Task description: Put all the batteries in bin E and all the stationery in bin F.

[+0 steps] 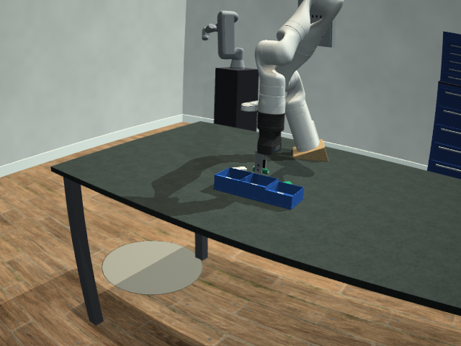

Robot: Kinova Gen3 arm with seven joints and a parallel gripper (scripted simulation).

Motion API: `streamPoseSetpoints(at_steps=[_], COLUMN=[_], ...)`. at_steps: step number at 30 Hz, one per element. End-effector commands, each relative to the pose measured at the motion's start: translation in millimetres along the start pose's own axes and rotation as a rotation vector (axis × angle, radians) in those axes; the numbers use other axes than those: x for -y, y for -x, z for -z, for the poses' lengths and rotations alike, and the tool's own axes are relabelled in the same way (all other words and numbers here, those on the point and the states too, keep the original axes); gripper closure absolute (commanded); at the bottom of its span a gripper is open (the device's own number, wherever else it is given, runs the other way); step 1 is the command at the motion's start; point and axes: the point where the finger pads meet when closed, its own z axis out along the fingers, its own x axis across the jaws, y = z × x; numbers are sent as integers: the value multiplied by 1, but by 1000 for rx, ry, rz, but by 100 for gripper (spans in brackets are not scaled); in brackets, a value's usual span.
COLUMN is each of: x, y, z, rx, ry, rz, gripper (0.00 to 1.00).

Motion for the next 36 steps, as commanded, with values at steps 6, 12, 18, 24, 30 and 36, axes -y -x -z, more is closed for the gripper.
streamPoseSetpoints(at_steps=[6,12,18,24,30,36], x=[-1,-1,-1,-1,0,0], y=[-1,-1,-1,-1,-1,0], z=[-15,-27,-35,-47,-53,-50], rx=[3,3,3,3,3,2], ry=[1,1,1,1,1,0], rz=[2,2,2,1,1,-1], gripper=[69,69,69,69,69,69])
